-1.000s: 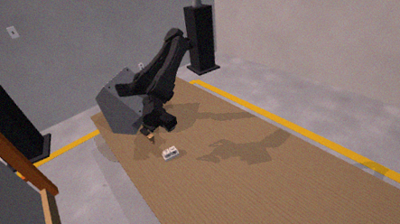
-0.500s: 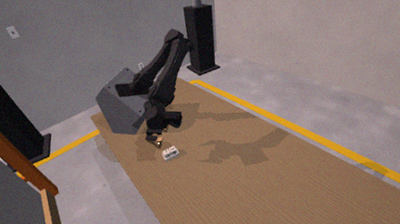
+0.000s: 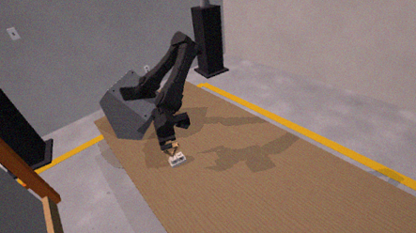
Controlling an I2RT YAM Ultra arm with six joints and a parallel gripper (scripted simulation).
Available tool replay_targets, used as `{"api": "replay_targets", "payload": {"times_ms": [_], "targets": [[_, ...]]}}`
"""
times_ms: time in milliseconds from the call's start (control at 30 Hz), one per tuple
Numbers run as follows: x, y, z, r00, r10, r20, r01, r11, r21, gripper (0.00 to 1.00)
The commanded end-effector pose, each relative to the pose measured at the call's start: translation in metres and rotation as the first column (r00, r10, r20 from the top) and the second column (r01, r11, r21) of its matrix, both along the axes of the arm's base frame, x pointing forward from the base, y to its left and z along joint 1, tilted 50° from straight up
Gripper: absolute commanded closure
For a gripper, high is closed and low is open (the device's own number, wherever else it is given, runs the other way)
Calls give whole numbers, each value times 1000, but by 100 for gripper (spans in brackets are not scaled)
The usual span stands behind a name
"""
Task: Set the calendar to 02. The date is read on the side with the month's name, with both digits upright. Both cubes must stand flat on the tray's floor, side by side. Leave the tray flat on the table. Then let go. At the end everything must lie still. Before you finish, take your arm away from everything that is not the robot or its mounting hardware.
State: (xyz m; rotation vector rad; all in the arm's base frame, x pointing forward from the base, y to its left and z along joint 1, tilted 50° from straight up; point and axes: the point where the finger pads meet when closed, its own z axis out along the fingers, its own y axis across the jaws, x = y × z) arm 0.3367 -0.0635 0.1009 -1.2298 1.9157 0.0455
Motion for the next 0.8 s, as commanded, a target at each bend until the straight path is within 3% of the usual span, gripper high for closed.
{"api": "replay_targets", "payload": {"times_ms": [0, 100, 133, 767], "targets": [[3, -2, 1, 993, 93, 76, -85, 991, -104, 0], [3, -2, 1, 991, 104, 81, -94, 989, -114, 0], [3, -2, 1, 991, 104, 81, -94, 989, -114, 55], [3, -2, 1, 991, 104, 81, -94, 989, -114, 55]]}}
